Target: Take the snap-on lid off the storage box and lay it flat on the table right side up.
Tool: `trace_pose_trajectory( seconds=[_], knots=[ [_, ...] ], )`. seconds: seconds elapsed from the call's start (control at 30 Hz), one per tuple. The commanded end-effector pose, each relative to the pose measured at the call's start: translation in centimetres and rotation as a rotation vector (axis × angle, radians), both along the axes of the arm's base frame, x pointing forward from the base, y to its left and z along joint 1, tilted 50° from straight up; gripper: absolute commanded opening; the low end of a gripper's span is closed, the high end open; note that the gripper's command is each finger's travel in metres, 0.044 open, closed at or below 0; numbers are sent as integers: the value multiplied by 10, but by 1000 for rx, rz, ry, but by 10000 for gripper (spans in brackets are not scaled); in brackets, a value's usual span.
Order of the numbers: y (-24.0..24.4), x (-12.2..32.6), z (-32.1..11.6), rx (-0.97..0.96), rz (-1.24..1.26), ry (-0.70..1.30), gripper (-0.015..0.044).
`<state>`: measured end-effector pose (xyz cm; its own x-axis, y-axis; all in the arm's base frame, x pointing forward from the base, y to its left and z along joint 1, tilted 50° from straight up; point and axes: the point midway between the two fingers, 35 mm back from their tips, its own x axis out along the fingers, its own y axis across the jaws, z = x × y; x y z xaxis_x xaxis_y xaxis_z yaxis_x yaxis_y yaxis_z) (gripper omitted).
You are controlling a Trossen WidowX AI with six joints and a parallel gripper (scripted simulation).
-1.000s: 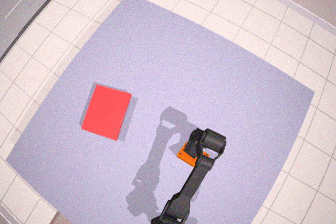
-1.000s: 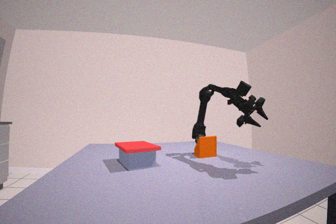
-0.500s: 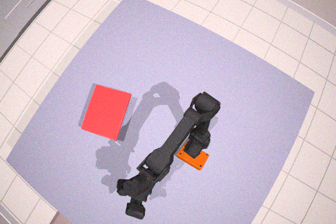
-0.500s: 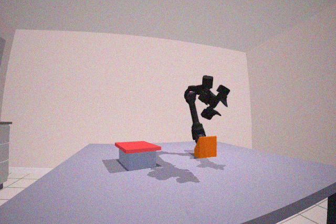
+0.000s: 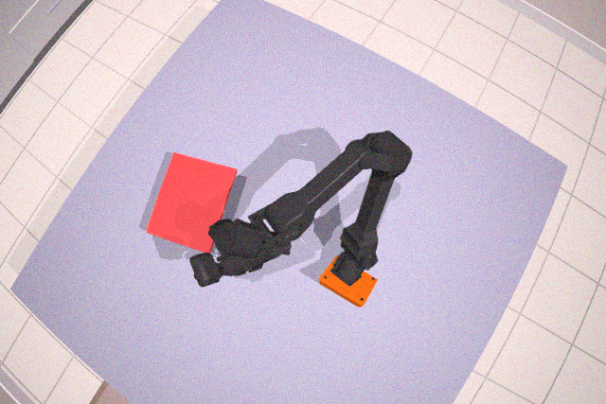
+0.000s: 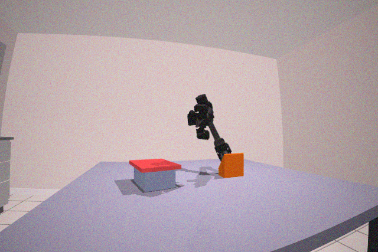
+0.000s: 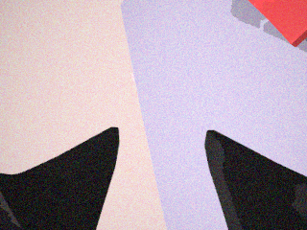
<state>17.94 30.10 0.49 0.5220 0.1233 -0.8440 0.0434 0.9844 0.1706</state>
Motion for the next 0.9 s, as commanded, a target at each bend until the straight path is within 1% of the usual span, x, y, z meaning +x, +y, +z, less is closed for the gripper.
trace_pose_trajectory(
  seconds=[0.0, 0.07, 0.2, 0.27, 0.73, 0.87],
  knots=[
    [-52, 46, 34, 51, -247, -167, 235],
    [-60, 51, 38, 57, -281, -190, 235],
    [-112, 76, 64, 87, -487, -334, 235],
    [-129, 82, 72, 95, -555, -383, 235],
    [-133, 83, 72, 96, -563, -388, 235],
    [-160, 90, 47, 96, -564, -387, 235]
  ],
)
